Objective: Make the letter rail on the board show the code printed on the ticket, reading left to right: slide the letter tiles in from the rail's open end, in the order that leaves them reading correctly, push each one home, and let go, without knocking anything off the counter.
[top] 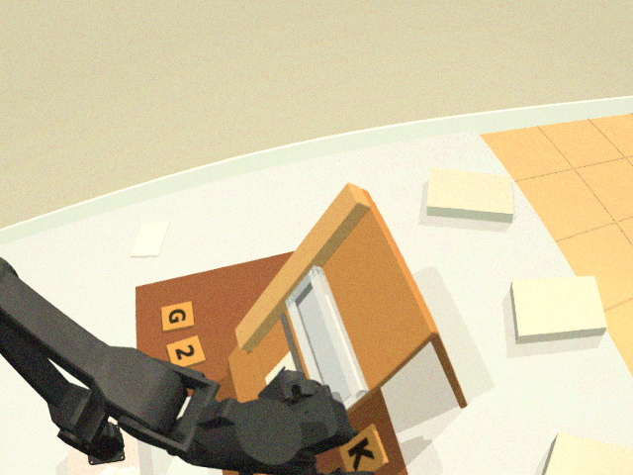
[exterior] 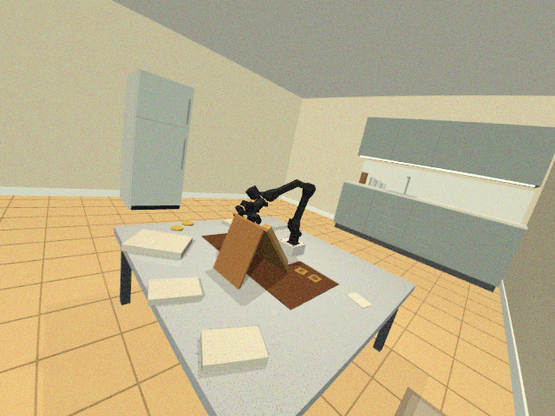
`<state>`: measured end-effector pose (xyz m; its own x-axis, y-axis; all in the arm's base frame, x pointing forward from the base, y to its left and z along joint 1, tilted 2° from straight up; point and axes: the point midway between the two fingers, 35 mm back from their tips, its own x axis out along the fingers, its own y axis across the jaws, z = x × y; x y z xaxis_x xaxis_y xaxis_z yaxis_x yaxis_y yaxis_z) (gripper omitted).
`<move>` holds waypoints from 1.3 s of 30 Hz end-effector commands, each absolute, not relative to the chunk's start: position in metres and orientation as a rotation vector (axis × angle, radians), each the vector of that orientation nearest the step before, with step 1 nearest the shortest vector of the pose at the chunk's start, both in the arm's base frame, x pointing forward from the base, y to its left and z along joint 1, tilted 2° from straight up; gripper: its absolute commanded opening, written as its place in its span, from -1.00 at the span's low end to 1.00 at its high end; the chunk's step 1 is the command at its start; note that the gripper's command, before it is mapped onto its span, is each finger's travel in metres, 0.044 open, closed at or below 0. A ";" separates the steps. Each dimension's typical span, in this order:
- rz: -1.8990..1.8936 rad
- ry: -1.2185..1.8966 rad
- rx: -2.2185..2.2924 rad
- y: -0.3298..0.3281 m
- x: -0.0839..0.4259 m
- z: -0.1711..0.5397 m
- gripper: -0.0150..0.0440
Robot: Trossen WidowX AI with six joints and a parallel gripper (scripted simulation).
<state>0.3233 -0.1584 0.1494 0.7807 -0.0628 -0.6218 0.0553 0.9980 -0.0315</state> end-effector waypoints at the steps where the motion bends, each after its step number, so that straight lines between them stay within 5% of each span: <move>1: -0.065 0.672 -0.010 -0.155 0.322 0.149 -0.49; 39: -0.064 0.672 -0.008 -0.136 0.324 0.149 -0.49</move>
